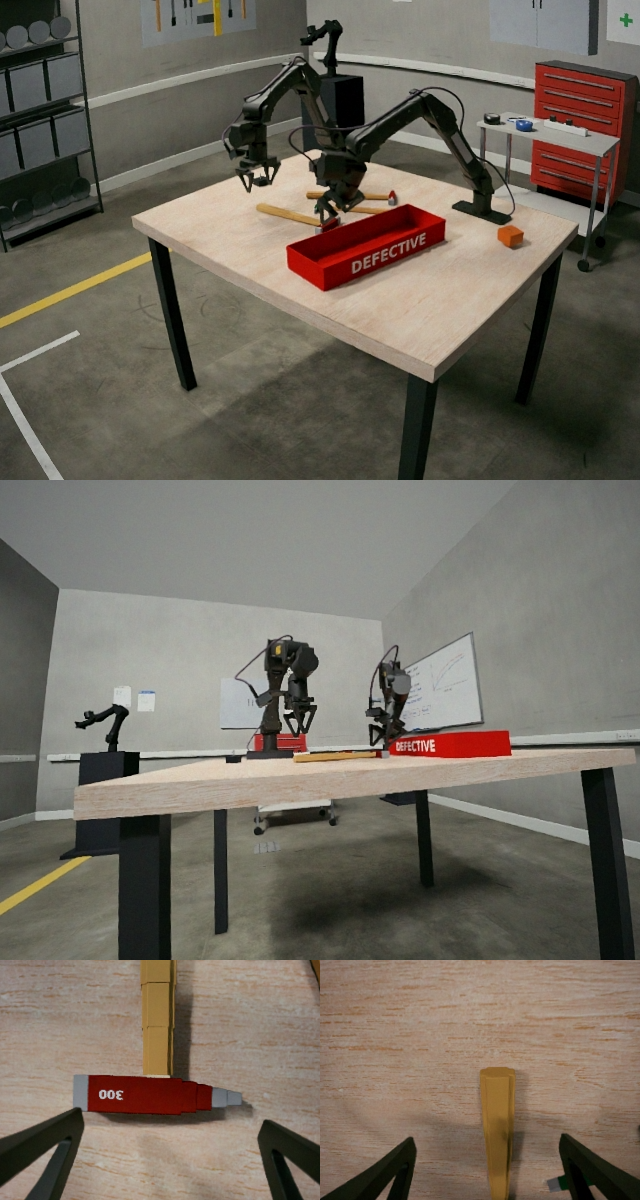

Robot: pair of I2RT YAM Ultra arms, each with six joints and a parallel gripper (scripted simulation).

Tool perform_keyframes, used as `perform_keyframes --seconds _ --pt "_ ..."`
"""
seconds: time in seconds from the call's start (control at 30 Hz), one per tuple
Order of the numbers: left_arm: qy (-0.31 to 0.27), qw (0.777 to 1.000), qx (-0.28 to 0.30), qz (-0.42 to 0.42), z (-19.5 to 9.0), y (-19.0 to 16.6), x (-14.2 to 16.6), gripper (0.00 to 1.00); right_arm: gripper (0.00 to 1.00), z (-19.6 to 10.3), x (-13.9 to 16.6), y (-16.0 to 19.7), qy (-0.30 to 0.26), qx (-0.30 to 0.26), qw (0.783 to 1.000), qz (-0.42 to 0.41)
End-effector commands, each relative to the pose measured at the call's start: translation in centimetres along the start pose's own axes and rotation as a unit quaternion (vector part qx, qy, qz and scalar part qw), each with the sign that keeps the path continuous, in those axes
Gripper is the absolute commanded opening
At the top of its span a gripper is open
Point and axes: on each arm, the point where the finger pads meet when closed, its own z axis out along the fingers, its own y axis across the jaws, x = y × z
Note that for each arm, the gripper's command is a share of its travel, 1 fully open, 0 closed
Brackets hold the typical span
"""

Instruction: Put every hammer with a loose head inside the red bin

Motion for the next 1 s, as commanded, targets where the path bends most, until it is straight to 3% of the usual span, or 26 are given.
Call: perform_keyframes --seconds 0.0,0.13,0.17,0.27,0.33,0.5,0.63,0.77,0.97 --pt "-0.017 1.0 -0.01 0.009 -1.4 0.2 -1.0 1.0 1.0 -0.4 0.4 -0.4 -0.007 0.017 1.0 -0.002" --pt "-0.017 1.0 -0.01 0.009 -1.4 0.2 -1.0 1.0 1.0 0.0 0.5 -0.5 -0.007 0.022 1.0 -0.004" --pt "-0.017 1.0 -0.01 0.009 -1.4 0.2 -1.0 1.0 0.89 -0.4 0.9 -0.5 0.005 0.019 1.0 -0.008" --pt "-0.011 0.999 0.023 -0.031 -1.5 -1.7 -0.6 0.66 0.55 -0.5 1.7 -1.9 0.023 0.035 0.999 -0.022" --pt "0.0 0.995 0.064 -0.08 -1.6 -4.1 -0.6 0.43 0.52 -0.4 3.0 -4.1 0.043 0.062 0.996 -0.037" --pt "0.031 0.973 0.138 -0.183 -2.3 -9.2 -0.7 0.42 0.52 -0.4 5.3 -8.9 0.065 0.094 0.99 -0.08" --pt "0.045 0.961 0.156 -0.223 -2.6 -10.6 -0.7 0.42 0.52 -0.4 5.6 -9.9 0.066 0.098 0.989 -0.091" --pt "0.092 0.925 0.189 -0.316 -3.2 -14.3 -0.7 0.42 0.52 0.0 6.3 -12.5 0.062 0.1 0.985 -0.124" --pt "0.163 0.871 0.183 -0.426 -3.8 -17.7 -0.1 0.42 0.52 0.6 6.5 -15.0 0.048 0.097 0.981 -0.162"
